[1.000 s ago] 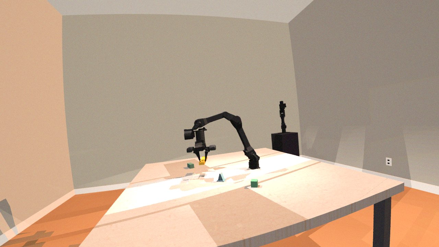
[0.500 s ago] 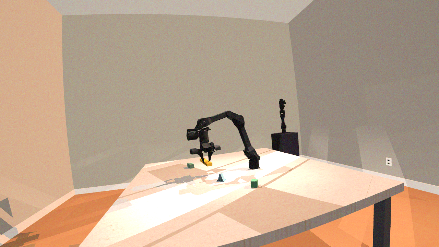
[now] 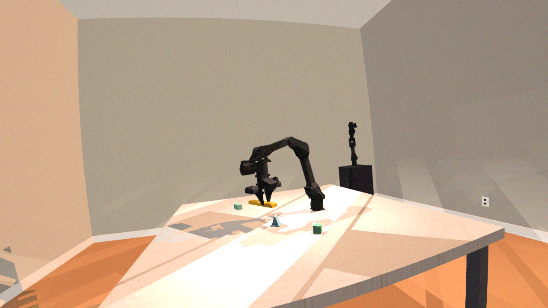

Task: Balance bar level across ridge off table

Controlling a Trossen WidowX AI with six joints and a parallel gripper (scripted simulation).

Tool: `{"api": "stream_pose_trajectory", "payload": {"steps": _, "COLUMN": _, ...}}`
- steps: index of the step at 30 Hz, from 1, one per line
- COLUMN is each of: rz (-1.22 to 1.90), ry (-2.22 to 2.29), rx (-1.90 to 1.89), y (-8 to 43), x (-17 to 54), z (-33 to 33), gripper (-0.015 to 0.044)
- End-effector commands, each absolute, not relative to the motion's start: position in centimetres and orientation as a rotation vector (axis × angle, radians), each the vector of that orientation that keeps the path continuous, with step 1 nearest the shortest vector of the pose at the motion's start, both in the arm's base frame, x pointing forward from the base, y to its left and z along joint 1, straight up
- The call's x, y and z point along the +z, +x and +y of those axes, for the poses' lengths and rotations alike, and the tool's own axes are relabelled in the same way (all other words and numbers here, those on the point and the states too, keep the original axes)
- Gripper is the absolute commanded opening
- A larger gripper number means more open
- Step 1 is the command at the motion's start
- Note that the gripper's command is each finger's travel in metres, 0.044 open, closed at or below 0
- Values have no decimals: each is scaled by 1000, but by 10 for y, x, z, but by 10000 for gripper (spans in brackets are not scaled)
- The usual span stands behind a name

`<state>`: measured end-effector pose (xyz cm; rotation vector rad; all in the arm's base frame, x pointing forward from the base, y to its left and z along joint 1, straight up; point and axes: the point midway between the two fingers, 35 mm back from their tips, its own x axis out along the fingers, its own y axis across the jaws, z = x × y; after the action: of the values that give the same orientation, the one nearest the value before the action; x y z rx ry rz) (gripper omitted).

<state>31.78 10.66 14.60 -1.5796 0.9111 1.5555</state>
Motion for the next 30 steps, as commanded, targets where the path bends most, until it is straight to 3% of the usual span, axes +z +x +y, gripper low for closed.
{"api": "stream_pose_trajectory", "payload": {"steps": 1, "rz": 840, "ry": -1645, "rx": 1605, "y": 310, "x": 150, "z": 117, "gripper": 0}}
{"api": "stream_pose_trajectory", "payload": {"steps": 18, "rz": 555, "ry": -1894, "rx": 1853, "y": 260, "x": 148, "z": 149, "gripper": 0}}
{"api": "stream_pose_trajectory", "payload": {"steps": 30, "rz": 552, "ry": -1895, "rx": 1855, "y": 259, "x": 133, "z": 149, "gripper": 0}}
